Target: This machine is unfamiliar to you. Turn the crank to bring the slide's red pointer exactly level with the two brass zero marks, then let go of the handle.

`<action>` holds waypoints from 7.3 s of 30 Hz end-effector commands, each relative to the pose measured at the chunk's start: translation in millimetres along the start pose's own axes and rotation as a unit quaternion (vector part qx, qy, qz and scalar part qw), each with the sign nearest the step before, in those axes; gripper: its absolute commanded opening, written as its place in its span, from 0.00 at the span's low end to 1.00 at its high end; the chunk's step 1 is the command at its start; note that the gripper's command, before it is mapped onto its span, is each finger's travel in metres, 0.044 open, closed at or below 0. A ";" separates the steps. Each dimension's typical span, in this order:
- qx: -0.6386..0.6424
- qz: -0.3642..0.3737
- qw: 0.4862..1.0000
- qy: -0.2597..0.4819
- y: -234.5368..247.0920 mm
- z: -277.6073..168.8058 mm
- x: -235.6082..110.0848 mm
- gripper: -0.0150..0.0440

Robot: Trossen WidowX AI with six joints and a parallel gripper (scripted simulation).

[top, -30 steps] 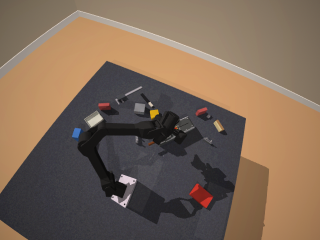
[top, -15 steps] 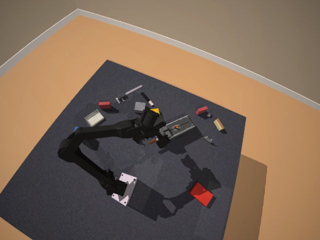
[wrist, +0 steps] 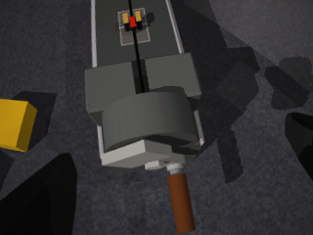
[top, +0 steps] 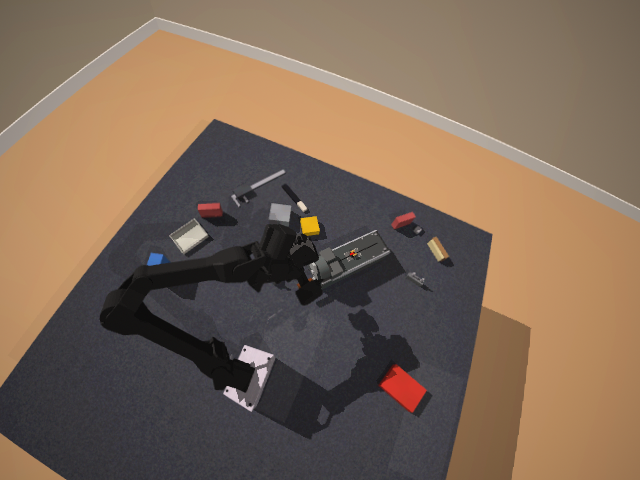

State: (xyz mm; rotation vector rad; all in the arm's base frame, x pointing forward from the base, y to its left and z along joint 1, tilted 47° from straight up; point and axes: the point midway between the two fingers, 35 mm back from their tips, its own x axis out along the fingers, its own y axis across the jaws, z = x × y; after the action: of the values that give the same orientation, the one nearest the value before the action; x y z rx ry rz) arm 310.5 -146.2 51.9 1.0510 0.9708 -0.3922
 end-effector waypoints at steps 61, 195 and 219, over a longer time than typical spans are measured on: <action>0.005 0.000 1.000 0.004 -1.2 -109.0 101.7 0.91; 0.006 0.000 1.000 0.004 32.9 -111.0 103.5 0.25; 0.006 0.000 1.000 0.004 35.3 -110.1 102.2 0.25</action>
State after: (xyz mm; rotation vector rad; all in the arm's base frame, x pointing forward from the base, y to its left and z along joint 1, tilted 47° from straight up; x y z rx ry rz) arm 331.7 -20.0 -36.2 1.0578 0.9913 -0.4162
